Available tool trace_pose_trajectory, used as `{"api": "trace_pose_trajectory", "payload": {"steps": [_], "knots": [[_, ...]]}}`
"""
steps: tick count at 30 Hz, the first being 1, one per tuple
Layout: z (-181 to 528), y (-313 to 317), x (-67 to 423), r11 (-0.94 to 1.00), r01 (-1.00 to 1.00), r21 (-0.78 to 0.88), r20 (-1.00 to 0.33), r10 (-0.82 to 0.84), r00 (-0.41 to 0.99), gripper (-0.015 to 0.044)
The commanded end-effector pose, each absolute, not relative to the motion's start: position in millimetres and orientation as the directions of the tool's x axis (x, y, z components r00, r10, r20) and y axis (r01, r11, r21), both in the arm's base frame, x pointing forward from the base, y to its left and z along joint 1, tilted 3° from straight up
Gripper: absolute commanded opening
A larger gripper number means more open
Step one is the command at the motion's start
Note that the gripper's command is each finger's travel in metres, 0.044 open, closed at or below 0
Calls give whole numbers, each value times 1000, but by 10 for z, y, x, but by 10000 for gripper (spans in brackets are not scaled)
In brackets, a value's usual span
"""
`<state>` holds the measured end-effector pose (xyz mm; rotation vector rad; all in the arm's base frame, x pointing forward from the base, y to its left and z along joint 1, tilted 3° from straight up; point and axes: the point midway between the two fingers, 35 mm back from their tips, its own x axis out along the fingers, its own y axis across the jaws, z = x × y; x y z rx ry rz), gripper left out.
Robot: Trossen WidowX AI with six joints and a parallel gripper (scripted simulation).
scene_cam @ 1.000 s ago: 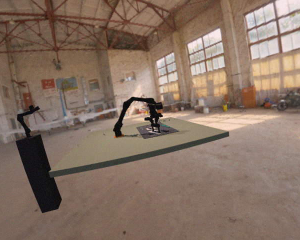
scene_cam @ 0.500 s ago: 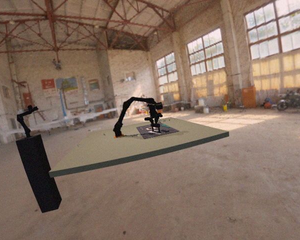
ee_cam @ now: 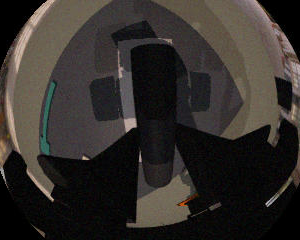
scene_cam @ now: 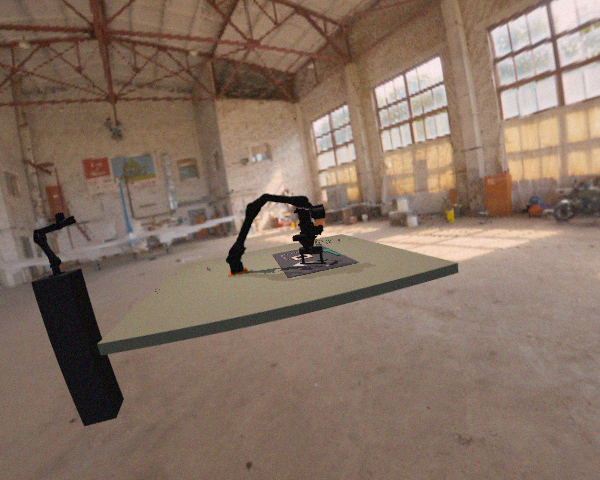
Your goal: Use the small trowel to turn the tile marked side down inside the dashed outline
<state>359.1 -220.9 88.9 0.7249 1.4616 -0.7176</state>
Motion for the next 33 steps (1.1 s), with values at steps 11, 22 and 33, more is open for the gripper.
{"api": "trace_pose_trajectory", "payload": {"steps": [11,22,33], "knots": [[881,-2211,3588,880,475,1,-1000,8,-12,130],[881,-2211,3588,983,184,6,-1000,8,-12,130],[881,-2211,3588,984,180,6,-1000,8,-12,261]]}}
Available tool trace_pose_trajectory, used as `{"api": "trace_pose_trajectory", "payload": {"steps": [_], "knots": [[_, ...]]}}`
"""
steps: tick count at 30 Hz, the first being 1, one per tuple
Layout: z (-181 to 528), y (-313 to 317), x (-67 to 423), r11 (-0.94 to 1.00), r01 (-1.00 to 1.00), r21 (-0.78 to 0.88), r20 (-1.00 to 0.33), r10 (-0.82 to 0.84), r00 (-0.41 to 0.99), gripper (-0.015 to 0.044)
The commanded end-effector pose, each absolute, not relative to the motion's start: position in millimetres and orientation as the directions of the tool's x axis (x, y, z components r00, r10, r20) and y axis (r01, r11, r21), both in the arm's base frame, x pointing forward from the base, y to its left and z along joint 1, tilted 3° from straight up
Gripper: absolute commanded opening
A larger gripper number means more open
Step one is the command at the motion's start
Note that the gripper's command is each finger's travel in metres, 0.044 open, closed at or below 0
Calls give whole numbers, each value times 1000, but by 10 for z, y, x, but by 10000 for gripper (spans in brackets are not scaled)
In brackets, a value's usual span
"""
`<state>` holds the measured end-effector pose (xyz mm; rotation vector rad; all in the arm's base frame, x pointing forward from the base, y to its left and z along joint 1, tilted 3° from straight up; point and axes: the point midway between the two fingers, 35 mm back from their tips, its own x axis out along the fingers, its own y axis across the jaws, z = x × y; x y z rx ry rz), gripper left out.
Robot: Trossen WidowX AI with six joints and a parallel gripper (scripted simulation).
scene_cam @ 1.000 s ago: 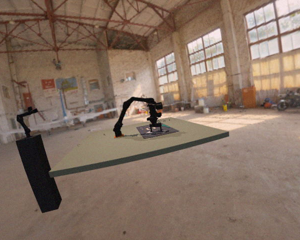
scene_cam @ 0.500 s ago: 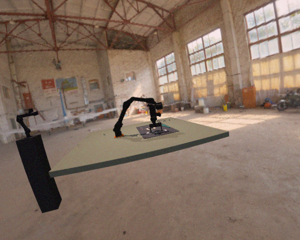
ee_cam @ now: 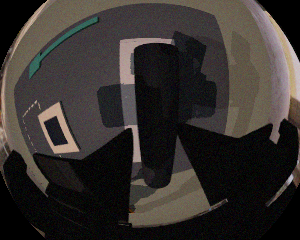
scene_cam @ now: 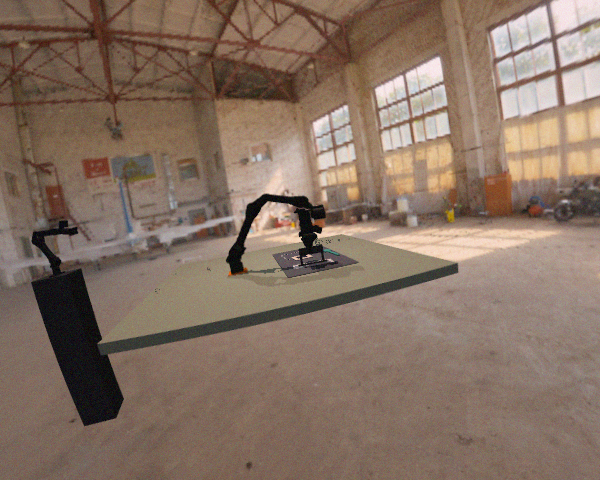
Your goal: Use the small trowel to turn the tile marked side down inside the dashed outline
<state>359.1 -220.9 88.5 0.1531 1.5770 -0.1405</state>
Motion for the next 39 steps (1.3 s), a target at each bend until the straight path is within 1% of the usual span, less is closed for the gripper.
{"api": "trace_pose_trajectory", "payload": {"steps": [1,19,25,31,35,39], "knots": [[881,-2211,3588,984,180,6,-1000,8,-12,270],[881,-2211,3588,984,180,6,-1000,8,-12,270],[1310,-2195,3562,987,159,6,-1000,8,-13,270],[1328,-2194,3560,987,158,6,-1000,8,-13,270],[1328,-2223,3638,976,220,5,-1000,8,-12,270],[1317,-2226,3645,974,225,5,-1000,8,-12,270]]}}
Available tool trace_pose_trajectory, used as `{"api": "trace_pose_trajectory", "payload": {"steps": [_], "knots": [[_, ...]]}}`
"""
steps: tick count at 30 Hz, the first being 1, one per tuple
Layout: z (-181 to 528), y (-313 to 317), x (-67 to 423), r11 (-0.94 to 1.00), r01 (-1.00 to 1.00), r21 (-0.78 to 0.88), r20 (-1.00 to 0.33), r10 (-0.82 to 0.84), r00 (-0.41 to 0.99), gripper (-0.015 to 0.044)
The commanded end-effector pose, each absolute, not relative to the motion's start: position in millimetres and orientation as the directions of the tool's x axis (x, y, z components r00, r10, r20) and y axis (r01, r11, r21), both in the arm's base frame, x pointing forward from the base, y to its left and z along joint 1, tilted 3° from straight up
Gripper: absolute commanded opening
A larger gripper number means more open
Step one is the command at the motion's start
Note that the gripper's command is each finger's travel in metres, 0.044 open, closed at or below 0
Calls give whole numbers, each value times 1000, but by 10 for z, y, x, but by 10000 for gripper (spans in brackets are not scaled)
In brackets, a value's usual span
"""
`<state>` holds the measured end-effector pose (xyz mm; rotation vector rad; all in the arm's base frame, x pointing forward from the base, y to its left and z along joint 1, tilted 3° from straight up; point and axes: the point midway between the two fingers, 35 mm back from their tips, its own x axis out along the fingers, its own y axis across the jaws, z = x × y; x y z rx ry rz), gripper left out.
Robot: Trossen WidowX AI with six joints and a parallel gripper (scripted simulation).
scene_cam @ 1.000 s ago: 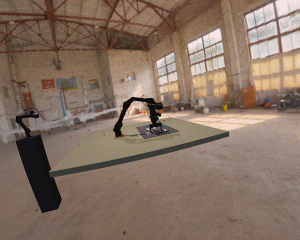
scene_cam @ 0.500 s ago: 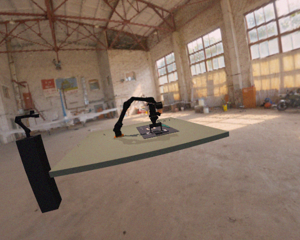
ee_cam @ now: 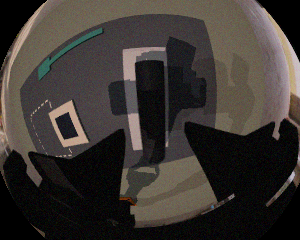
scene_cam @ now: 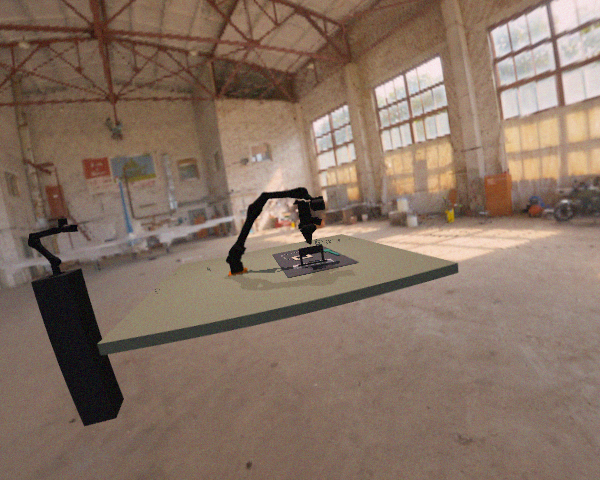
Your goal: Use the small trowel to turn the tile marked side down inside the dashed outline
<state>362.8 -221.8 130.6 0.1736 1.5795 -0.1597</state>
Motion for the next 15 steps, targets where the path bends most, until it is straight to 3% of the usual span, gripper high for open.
{"api": "trace_pose_trajectory", "payload": {"steps": [1,15], "knots": [[1305,-2227,3646,974,225,5,-1000,8,-12,270],[1081,-2231,3652,974,225,5,-1000,8,-12,270]]}}
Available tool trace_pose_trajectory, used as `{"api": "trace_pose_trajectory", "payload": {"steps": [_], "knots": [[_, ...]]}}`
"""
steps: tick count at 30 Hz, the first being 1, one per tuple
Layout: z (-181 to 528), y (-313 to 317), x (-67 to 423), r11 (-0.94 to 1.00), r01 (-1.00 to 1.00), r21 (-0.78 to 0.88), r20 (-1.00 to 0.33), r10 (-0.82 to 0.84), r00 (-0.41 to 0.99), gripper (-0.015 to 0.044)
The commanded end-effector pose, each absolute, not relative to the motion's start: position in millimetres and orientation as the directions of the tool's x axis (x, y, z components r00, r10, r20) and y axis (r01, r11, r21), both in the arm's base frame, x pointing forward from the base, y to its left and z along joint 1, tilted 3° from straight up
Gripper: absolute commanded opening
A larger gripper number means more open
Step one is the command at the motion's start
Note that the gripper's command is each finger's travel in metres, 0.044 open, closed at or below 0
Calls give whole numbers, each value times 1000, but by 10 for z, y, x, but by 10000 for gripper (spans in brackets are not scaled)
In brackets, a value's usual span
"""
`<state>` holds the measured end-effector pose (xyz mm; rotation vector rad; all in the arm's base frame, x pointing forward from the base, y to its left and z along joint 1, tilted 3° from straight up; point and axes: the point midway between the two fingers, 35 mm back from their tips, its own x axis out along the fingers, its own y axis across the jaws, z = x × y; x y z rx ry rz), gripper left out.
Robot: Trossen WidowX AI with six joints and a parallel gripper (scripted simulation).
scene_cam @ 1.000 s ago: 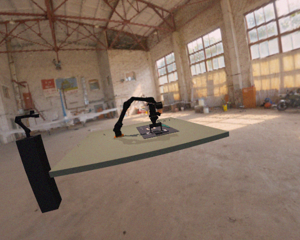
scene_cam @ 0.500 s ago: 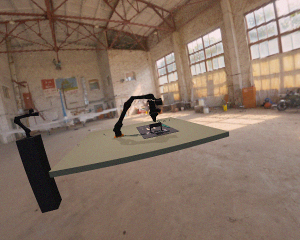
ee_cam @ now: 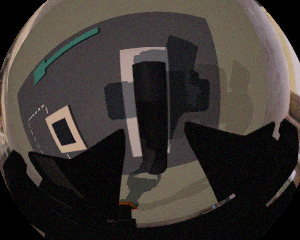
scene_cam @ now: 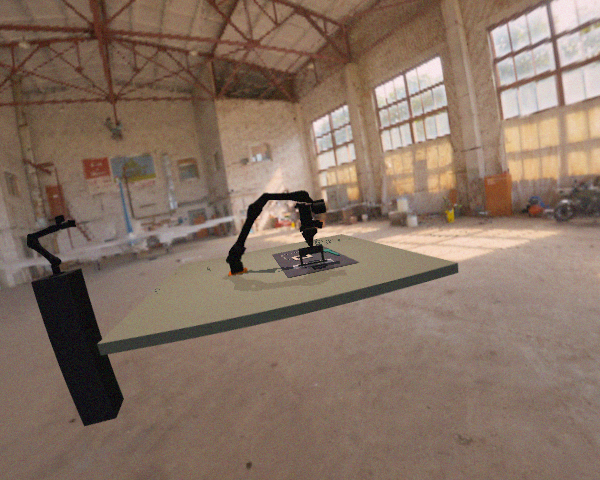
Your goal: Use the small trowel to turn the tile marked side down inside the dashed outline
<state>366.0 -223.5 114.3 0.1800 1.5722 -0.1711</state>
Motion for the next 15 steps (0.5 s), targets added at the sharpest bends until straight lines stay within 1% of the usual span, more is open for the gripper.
{"api": "trace_pose_trajectory", "payload": {"steps": [1,14,15], "knots": [[1065,-2230,3652,974,225,5,-1000,8,-12,270],[881,-2224,3642,974,225,5,-1000,8,-12,270],[881,-2224,3642,974,225,5,-1000,8,-12,244]]}}
